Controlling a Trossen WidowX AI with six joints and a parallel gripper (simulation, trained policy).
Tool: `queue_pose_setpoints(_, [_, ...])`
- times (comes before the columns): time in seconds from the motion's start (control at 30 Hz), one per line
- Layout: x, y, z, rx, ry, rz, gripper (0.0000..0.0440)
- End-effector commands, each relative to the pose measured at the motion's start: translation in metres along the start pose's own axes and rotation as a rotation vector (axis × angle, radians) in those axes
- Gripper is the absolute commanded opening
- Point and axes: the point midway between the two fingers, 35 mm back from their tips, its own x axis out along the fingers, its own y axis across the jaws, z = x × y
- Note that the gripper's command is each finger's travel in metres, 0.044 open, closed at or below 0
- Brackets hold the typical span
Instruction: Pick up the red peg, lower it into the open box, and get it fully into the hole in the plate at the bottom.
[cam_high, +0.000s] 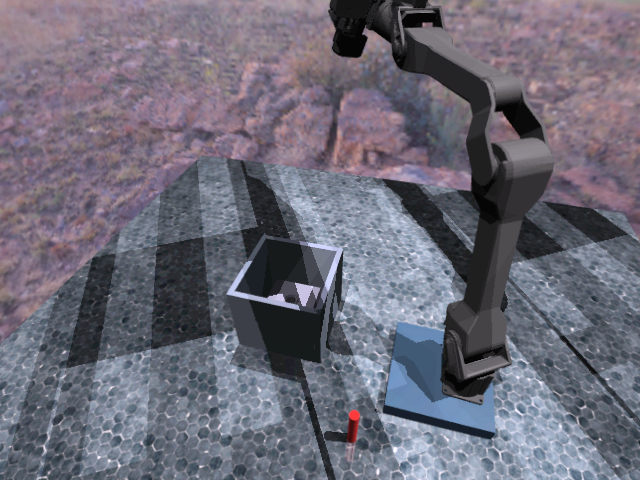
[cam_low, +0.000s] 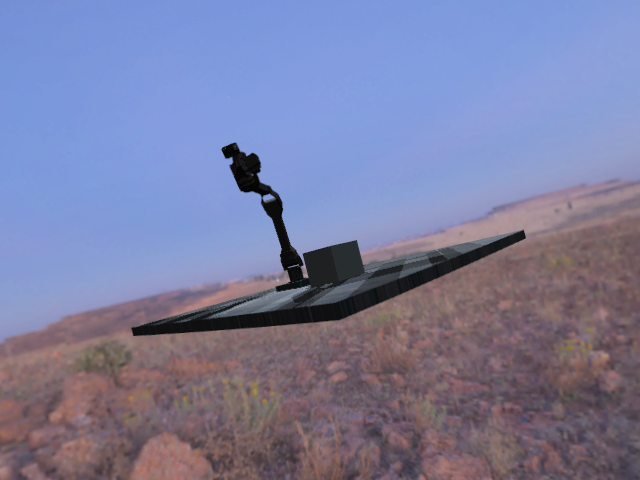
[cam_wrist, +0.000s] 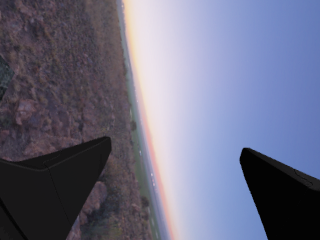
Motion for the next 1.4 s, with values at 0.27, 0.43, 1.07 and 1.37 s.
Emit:
queue_pose_setpoints(0.27, [-0.012, 0.019, 0.053, 0.368, -0.020, 0.115, 0.0440])
queue_pose_setpoints(0.43, [-0.021, 0.028, 0.078, 0.529, -0.023, 0.176, 0.0440])
queue_pose_setpoints(1.07, [-0.077, 0.071, 0.171, 1.104, 0.039, 0.481, 0.0440])
queue_pose_setpoints(1.37, [-0.118, 0.097, 0.213, 1.338, 0.121, 0.669, 0.0440])
